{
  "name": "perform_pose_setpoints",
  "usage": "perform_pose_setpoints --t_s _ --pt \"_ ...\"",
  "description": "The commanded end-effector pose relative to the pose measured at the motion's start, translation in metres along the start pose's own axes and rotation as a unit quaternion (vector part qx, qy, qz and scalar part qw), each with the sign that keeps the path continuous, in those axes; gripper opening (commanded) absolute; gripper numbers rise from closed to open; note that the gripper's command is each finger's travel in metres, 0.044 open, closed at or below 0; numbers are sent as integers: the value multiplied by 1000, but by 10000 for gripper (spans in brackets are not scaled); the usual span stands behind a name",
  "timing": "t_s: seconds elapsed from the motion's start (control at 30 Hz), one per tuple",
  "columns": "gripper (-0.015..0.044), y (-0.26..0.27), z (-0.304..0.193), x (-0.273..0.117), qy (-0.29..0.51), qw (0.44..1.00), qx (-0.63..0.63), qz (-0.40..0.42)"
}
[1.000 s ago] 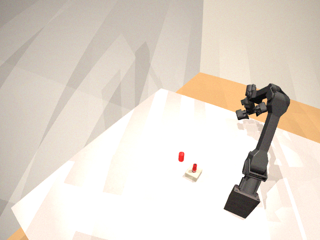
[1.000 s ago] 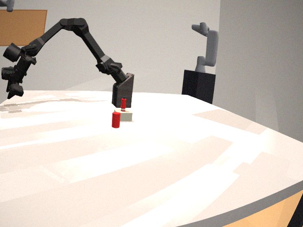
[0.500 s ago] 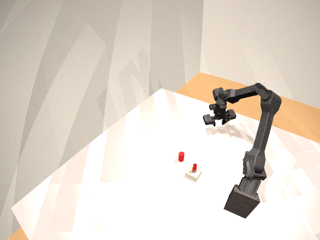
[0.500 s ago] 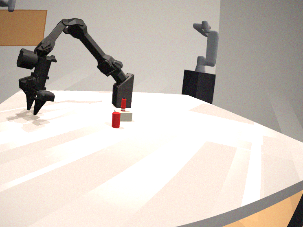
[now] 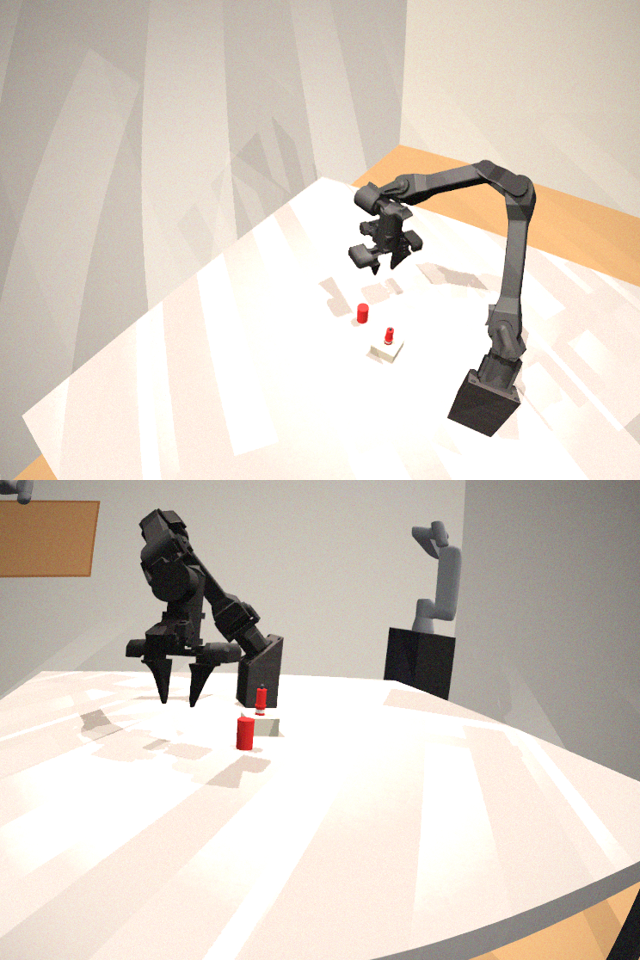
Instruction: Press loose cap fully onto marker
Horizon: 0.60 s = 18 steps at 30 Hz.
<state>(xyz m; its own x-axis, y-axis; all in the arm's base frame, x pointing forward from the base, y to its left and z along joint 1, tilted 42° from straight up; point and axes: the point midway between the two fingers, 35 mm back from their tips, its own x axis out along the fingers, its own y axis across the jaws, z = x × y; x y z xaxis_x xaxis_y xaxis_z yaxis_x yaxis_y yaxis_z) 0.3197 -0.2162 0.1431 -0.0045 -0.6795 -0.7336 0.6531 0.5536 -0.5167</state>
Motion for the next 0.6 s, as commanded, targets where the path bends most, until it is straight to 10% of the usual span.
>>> perform_pose_setpoints --t_s 0.0,0.57 --pt "243 56 -37 -23 20 999 -50 1" --pt "243 93 -70 -8 25 996 -89 -9"
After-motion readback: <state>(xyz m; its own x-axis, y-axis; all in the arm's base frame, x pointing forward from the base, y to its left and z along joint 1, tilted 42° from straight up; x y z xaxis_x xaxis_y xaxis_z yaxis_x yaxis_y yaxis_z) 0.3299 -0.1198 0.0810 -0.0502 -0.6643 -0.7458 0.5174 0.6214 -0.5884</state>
